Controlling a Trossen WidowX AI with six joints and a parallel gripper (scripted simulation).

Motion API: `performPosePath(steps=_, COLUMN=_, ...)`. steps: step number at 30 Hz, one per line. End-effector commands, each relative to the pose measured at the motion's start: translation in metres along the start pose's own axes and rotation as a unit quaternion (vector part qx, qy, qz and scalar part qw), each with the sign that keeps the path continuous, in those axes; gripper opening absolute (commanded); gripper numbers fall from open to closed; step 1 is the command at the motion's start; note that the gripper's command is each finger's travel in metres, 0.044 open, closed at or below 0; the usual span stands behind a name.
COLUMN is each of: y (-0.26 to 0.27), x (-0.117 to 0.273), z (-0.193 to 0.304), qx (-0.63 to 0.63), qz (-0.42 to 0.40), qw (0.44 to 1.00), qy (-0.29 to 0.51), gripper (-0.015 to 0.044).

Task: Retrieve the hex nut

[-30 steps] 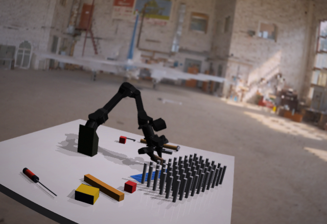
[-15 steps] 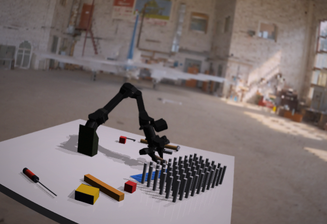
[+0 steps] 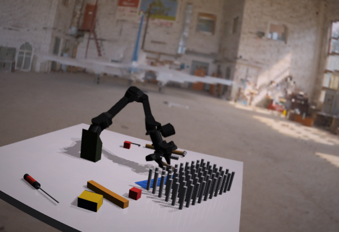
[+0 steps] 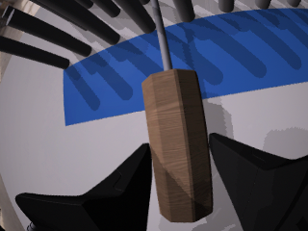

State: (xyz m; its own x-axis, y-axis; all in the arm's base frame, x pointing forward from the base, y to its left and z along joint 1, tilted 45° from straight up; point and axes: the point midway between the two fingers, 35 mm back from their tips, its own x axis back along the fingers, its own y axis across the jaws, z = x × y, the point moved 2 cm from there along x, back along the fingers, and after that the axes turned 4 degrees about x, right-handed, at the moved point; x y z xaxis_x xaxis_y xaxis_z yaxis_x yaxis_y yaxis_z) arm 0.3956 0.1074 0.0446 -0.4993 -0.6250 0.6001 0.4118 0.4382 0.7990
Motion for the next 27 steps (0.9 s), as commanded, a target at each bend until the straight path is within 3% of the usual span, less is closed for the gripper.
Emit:
performPosePath(steps=1, y=0.0, x=-0.002, z=-0.003, qx=0.002, qz=0.0, qw=1.0, qy=0.001, gripper=0.0)
performPosePath(steps=27, y=-0.002, x=-0.01, z=-0.015, qx=0.002, qz=-0.001, qw=1.0, qy=0.001, gripper=0.0)
